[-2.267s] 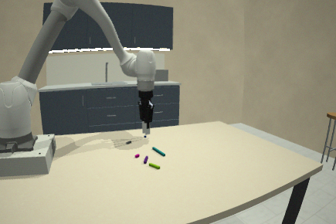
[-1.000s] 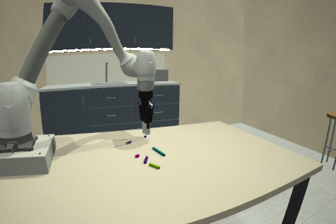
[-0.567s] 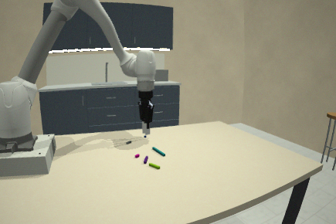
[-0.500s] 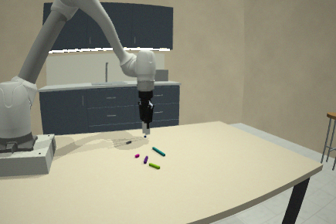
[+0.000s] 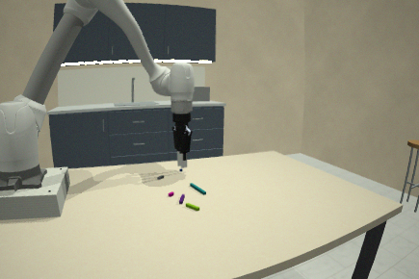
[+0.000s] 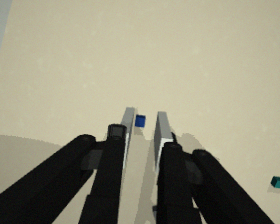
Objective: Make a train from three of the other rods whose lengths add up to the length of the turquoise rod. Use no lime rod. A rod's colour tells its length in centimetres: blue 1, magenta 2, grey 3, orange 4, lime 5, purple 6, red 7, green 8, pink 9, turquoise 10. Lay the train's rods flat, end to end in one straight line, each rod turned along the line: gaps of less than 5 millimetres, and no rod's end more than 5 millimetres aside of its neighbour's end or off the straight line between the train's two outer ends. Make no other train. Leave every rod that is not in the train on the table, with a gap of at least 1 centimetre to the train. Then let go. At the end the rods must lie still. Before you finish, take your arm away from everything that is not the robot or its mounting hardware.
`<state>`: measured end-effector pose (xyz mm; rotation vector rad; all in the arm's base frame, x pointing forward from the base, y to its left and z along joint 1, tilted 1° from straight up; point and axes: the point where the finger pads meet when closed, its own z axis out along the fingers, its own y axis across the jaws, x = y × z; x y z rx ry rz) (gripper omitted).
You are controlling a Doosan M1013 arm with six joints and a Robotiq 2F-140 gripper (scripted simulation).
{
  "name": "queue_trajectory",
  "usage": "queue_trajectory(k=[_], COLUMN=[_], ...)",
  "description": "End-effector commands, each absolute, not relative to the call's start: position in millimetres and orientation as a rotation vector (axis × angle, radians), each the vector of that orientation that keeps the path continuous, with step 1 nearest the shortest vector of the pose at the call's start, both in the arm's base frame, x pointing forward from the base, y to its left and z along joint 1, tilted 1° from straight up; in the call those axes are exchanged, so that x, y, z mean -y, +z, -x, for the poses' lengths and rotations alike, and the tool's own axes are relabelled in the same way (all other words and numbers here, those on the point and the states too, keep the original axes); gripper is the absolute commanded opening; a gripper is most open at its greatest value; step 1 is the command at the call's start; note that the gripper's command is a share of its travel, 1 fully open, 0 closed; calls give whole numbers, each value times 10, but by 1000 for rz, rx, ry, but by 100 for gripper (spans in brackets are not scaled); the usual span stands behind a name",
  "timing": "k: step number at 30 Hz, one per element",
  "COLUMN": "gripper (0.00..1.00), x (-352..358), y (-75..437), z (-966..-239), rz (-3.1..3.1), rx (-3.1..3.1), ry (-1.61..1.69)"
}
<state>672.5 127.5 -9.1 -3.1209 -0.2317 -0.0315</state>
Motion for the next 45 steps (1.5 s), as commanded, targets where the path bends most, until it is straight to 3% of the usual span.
queue_trajectory(k=[1, 45], gripper=[15, 15], x=[-1310, -1344], y=[-128, -128], z=[-6681, -6634], rz=[3117, 3117], rx=[238, 238], ry=[-23, -23])
